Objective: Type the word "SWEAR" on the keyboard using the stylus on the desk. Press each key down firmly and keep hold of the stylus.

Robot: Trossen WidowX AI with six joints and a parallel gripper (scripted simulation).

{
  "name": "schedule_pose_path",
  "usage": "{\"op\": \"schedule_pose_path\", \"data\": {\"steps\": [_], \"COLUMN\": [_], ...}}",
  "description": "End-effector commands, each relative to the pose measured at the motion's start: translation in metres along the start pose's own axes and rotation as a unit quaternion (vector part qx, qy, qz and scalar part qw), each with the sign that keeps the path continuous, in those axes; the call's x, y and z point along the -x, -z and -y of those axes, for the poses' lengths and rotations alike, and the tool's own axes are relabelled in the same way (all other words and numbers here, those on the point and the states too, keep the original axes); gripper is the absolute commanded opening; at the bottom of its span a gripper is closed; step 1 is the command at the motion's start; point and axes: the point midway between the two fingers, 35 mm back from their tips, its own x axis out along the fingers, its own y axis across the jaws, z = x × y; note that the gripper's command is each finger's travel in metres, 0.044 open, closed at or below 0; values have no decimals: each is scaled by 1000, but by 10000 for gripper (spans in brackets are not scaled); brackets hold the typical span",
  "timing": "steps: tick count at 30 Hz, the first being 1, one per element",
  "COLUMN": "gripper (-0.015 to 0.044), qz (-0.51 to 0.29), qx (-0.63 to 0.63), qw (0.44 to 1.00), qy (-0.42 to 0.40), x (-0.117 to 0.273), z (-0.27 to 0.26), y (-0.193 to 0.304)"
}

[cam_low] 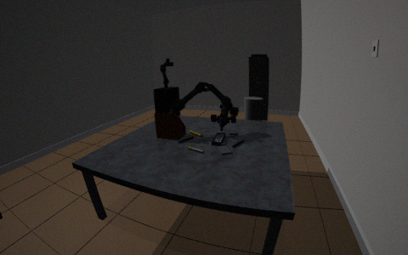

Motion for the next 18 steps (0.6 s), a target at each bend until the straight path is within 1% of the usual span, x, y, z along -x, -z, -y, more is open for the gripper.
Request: {"op": "schedule_pose_path", "data": {"steps": [1, 8, 14, 18], "gripper": [0, 0, 0, 0], "qz": [0, -2, -2, -2], "qx": [0, 4, 4, 4], "qw": [1000, 1000, 1000, 1000], "qy": [0, 0, -1, -1], "x": [0, -2, -11, -12], "z": [-3, -18, -18, -18], "y": [2, 7, -9, -10]}}
